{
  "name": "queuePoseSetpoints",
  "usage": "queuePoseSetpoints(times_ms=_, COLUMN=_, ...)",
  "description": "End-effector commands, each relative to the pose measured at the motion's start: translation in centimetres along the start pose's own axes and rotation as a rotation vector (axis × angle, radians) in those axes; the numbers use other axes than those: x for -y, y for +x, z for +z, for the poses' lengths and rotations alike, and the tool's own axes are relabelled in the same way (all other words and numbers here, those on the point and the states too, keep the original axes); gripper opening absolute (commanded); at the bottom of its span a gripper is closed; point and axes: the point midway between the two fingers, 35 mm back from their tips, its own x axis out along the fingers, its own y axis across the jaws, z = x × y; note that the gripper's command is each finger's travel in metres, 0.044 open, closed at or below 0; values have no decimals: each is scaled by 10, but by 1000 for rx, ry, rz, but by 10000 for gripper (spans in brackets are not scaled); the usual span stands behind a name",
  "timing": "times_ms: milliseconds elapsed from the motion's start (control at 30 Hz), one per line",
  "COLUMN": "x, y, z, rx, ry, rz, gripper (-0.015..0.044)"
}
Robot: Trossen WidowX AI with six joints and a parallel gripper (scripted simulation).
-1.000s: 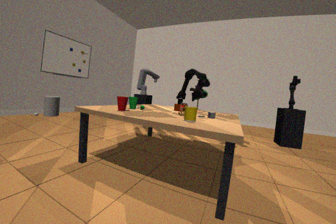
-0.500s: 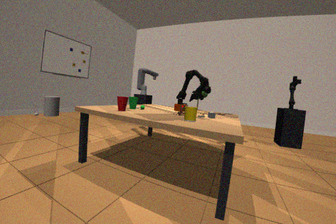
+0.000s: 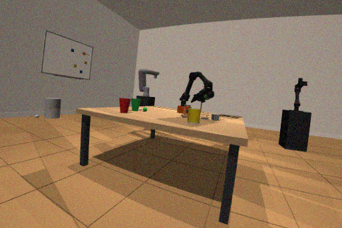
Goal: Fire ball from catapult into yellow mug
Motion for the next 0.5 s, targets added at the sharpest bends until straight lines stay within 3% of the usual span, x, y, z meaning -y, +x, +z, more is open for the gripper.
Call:
queuePoseSetpoints(times_ms=0, x=0, y=4, z=3, rx=-7, ry=-8, rz=-2, gripper=0)
queuePoseSetpoints(times_ms=467, x=1, y=19, z=21, rx=-5, ry=-9, rz=-1, gripper=0)
